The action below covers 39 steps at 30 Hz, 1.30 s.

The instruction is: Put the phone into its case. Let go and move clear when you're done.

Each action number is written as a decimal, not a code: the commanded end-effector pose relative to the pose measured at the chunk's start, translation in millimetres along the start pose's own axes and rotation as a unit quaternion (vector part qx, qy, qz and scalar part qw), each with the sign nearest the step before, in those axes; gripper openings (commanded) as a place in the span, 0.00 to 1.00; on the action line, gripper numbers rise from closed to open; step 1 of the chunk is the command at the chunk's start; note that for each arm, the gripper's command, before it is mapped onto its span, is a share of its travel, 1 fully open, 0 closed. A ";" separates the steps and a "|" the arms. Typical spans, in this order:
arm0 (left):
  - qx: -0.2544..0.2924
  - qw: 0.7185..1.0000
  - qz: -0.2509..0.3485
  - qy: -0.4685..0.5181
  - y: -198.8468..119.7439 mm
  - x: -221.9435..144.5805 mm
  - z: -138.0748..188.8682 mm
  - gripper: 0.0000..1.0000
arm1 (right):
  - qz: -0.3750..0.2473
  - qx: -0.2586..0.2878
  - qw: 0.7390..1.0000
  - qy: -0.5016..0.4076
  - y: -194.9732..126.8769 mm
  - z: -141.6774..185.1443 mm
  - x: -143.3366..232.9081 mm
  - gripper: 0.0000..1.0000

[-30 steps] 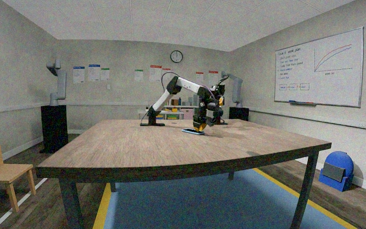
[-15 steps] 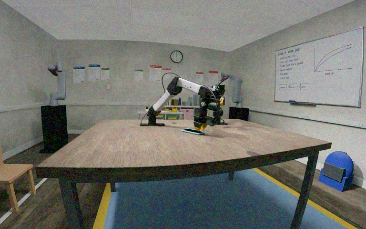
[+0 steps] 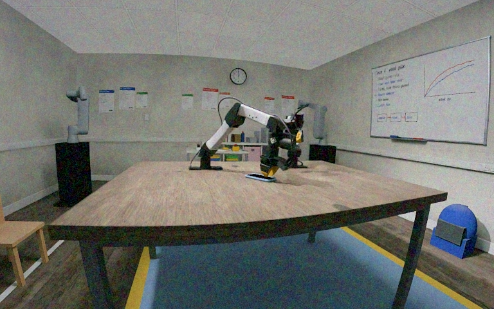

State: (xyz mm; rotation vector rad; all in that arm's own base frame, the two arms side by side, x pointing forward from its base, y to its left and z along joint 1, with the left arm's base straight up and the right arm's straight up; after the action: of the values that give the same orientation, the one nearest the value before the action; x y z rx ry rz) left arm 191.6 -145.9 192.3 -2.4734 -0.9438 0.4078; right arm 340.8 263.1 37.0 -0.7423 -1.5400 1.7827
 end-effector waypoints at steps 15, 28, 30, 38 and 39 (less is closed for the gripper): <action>-0.008 1.000 -0.004 0.002 -0.6 0.3 -4.3 1.00 | -0.002 -0.094 0.996 0.004 -33.4 35.1 7.5 0.36; -0.008 1.000 -0.004 0.002 -0.6 0.3 -4.3 1.00 | -0.001 -0.093 0.996 0.002 -35.1 52.8 8.8 0.36; -0.008 1.000 -0.004 0.002 -0.6 0.3 -4.3 1.00 | -0.001 -0.093 0.996 0.002 -35.1 52.8 8.8 0.36; -0.009 1.000 -0.006 0.001 -1.0 1.4 -5.4 1.00 | -0.001 -0.070 0.998 0.003 -16.8 44.6 10.3 0.36; -0.009 1.000 -0.006 0.001 -1.0 1.4 -5.4 1.00 | -0.001 -0.073 0.997 0.002 -13.5 42.5 10.4 0.36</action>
State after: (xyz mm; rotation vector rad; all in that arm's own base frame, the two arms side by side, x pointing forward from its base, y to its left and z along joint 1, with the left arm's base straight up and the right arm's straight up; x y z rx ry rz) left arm 191.6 -145.9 192.3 -2.4732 -0.9443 0.4080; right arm 297.5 235.6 59.3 -0.8062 -1.6487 1.6994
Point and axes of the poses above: on each arm, the point where the finger pads meet when closed, its own y axis out along the fingers, its own x axis across the jaws, z = x × y, the point moved 1 cm from there along -y, back along the fingers, and after that the axes turned 7 degrees about -y, right-handed, at the moved point
